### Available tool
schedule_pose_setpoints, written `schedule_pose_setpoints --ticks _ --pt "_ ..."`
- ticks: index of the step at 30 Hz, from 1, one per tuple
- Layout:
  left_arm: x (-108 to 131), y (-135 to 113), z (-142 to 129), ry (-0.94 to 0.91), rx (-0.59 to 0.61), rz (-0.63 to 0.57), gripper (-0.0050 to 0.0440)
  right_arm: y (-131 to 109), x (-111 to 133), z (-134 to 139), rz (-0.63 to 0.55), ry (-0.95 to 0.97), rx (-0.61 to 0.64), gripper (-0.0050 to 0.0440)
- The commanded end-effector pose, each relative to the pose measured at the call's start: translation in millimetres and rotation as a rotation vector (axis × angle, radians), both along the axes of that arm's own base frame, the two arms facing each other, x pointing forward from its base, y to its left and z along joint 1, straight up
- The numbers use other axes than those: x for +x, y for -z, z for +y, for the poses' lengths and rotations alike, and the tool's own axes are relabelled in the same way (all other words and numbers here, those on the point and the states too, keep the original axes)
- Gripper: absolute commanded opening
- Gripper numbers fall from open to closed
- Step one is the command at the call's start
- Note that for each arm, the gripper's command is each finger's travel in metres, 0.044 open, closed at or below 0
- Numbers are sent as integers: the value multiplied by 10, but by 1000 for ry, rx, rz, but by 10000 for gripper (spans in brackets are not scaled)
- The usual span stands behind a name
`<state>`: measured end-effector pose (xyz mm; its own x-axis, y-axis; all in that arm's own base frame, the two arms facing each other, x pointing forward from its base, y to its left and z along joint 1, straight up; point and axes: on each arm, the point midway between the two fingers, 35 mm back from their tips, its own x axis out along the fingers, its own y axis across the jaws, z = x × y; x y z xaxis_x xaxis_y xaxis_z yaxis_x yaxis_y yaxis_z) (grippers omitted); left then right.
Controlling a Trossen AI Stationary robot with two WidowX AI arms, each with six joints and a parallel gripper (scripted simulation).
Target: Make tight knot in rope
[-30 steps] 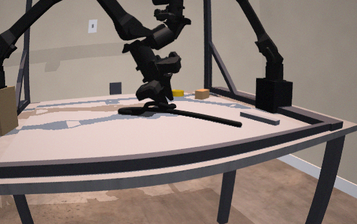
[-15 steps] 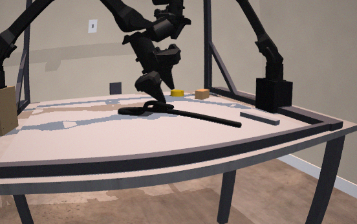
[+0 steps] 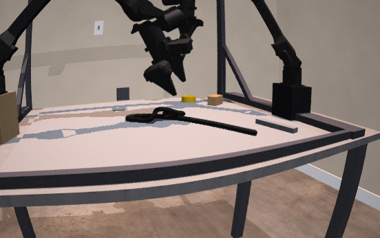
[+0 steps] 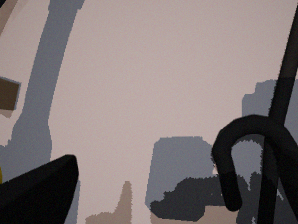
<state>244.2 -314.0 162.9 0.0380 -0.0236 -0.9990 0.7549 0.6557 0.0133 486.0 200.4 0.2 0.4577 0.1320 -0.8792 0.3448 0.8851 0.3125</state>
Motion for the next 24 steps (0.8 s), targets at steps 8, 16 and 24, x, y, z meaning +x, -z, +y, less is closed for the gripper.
schedule_pose_setpoints --ticks 8,16,24 --pt "6 -99 2 4 -18 -21 100 -582 80 29 -57 6 23 440" --pt "6 -99 2 4 -18 -21 100 -607 78 29 -57 6 23 440" --pt "6 -99 2 4 -18 -21 100 -608 78 27 -57 6 23 392"
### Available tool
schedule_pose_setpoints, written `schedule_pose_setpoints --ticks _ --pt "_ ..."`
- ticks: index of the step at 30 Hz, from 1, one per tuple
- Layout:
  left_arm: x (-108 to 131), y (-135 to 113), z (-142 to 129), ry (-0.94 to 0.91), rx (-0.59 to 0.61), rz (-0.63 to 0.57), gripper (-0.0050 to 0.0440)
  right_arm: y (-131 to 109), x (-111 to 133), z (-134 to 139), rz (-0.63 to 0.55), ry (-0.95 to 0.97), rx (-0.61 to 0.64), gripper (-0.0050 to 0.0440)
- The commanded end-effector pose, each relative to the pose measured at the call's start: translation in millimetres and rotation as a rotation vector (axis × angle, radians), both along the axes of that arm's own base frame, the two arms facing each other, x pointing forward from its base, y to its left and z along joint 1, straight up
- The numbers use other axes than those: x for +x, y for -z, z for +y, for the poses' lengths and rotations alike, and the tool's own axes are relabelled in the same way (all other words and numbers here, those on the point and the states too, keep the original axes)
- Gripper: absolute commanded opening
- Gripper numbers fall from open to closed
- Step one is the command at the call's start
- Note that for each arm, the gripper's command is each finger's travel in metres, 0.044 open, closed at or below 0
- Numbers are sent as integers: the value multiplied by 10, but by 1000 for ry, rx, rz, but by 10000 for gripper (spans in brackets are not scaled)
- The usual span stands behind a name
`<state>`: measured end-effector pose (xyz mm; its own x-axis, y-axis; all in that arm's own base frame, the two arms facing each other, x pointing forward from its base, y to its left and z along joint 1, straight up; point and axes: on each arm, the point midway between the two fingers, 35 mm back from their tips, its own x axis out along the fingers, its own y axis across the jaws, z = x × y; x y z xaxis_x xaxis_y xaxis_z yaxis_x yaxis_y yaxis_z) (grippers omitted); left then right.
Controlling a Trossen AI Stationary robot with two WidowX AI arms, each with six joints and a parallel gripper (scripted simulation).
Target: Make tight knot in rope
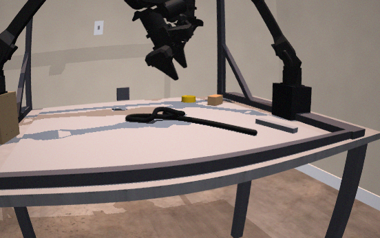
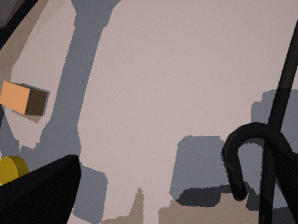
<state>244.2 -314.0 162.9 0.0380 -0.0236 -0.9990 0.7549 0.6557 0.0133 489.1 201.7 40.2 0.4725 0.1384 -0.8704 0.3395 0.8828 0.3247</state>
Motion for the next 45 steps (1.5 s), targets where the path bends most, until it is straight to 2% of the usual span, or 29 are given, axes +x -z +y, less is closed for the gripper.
schedule_pose_setpoints --ticks 1,6,10,12,14,20,27,29,37,42,45 --pt "6 -99 2 4 -18 -21 100 -209 46 10 -40 6 15 368" --pt "6 -99 2 4 -18 -21 100 -244 18 -81 -30 11 7 248" --pt "6 -99 2 4 -18 -21 100 -316 -50 -268 -8 21 -10 152" --pt "6 -99 2 4 -18 -21 100 -316 -50 -268 -8 21 -10 152" --pt "6 -99 2 4 -18 -21 100 -368 -106 -403 9 28 -21 104" --pt "6 -99 2 4 -18 -21 100 -567 -397 -934 82 58 -63 100" --pt "6 -99 2 4 -18 -21 100 -819 -994 -1619 200 98 -104 100" --pt "6 -99 2 4 -18 -21 100 -819 -994 -1619 200 98 -104 100" --pt "6 -99 2 4 -18 -21 100 -1025 -1844 -2173 342 140 -116 100" --pt "6 -99 2 4 -18 -21 100 -1086 -2293 -2341 415 152 -107 100" --pt "6 -99 2 4 -18 -21 100 -1099 -2432 -2379 437 154 -102 100"
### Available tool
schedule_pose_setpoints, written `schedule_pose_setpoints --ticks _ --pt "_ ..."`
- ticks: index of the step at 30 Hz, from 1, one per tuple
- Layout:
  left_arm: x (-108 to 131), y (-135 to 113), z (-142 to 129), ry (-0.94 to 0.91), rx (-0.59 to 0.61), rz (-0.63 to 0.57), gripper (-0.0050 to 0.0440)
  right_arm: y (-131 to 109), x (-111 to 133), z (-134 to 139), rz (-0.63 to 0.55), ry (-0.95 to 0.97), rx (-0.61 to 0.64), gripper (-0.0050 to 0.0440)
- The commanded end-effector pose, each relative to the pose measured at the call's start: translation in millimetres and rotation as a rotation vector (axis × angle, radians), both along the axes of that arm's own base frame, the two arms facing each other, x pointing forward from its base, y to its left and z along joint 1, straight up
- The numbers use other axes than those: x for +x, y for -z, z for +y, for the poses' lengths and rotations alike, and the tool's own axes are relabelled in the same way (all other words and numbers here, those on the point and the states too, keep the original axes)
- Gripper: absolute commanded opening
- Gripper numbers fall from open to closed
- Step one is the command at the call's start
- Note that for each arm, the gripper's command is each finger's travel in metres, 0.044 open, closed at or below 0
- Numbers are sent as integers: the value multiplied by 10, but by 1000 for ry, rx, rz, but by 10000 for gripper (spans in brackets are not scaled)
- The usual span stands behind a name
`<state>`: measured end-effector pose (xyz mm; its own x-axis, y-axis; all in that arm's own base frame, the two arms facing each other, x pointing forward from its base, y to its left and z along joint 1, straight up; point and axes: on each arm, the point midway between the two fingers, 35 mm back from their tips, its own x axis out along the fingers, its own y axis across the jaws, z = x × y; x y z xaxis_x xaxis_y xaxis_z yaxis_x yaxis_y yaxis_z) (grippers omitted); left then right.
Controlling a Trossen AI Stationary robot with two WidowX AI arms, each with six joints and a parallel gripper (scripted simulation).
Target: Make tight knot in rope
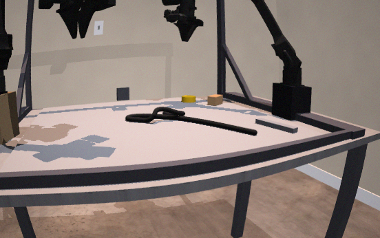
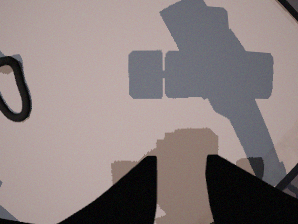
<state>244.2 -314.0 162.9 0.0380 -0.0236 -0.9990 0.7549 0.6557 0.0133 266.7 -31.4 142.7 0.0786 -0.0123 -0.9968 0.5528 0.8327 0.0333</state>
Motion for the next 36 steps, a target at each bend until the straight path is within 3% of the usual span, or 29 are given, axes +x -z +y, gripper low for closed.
schedule_pose_setpoints --ticks 1,9,22,26,30,36 --pt "6 -99 2 4 -18 -21 100 -75 -207 -47 11 1 11 100" --pt "6 -99 2 4 -18 -21 100 -98 -501 -104 57 10 28 100" --pt "6 -99 2 4 -18 -21 100 -99 -524 -108 60 11 29 100" --pt "6 -99 2 4 -18 -21 196 -99 -524 -108 60 11 29 100" --pt "24 -86 11 1 -18 -20 100 -99 -524 -108 60 11 29 100" --pt "131 -12 69 -20 -17 -19 100 -99 -524 -108 60 11 29 100"
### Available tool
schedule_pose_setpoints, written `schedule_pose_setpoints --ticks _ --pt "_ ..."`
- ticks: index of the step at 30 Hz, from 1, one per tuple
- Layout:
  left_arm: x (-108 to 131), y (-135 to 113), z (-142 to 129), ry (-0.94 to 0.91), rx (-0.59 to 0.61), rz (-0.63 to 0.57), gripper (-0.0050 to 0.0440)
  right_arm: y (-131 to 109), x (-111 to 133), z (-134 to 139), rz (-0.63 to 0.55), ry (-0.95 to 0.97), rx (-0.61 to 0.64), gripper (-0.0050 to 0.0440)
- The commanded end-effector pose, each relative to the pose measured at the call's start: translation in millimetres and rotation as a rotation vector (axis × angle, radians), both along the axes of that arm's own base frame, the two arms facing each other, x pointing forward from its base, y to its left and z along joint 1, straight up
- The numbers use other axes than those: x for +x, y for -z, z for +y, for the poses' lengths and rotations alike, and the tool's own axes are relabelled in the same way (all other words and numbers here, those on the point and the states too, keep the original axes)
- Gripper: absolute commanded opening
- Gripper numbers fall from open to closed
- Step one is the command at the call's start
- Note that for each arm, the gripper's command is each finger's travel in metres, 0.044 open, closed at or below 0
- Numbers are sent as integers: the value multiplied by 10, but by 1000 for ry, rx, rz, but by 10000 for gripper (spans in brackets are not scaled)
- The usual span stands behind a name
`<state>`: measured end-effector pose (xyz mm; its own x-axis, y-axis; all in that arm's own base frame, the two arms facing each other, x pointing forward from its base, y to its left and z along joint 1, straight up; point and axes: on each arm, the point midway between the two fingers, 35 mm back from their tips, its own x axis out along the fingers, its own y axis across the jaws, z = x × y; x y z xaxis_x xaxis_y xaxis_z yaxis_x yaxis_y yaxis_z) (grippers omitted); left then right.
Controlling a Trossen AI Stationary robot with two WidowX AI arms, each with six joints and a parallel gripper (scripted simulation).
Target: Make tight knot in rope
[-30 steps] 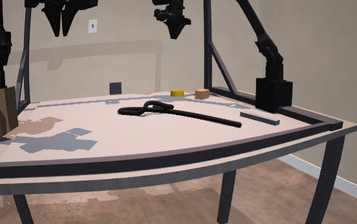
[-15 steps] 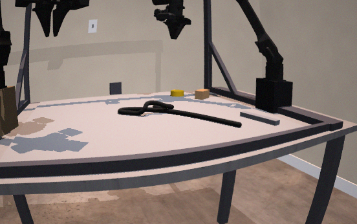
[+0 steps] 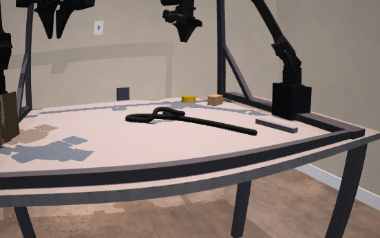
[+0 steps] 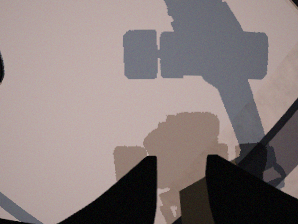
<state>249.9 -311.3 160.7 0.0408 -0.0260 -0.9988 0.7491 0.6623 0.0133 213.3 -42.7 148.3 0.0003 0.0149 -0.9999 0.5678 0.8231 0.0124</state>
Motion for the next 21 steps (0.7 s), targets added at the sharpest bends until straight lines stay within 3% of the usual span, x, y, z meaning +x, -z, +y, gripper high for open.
schedule_pose_setpoints --ticks 1,7,14,16,21 --pt "118 0 68 -19 -13 -16 100 -43 10 5 -18 -4 1 100" --pt "520 309 362 -102 -9 -12 100 -43 10 5 -18 -4 1 100" --pt "1056 836 1013 -241 -2 -2 100 -43 10 5 -18 -4 1 100" --pt "1056 836 1013 -241 -2 -2 100 -43 10 5 -18 -4 1 100" --pt "1298 1203 1554 -339 1 6 100 -43 10 5 -18 -4 1 100"
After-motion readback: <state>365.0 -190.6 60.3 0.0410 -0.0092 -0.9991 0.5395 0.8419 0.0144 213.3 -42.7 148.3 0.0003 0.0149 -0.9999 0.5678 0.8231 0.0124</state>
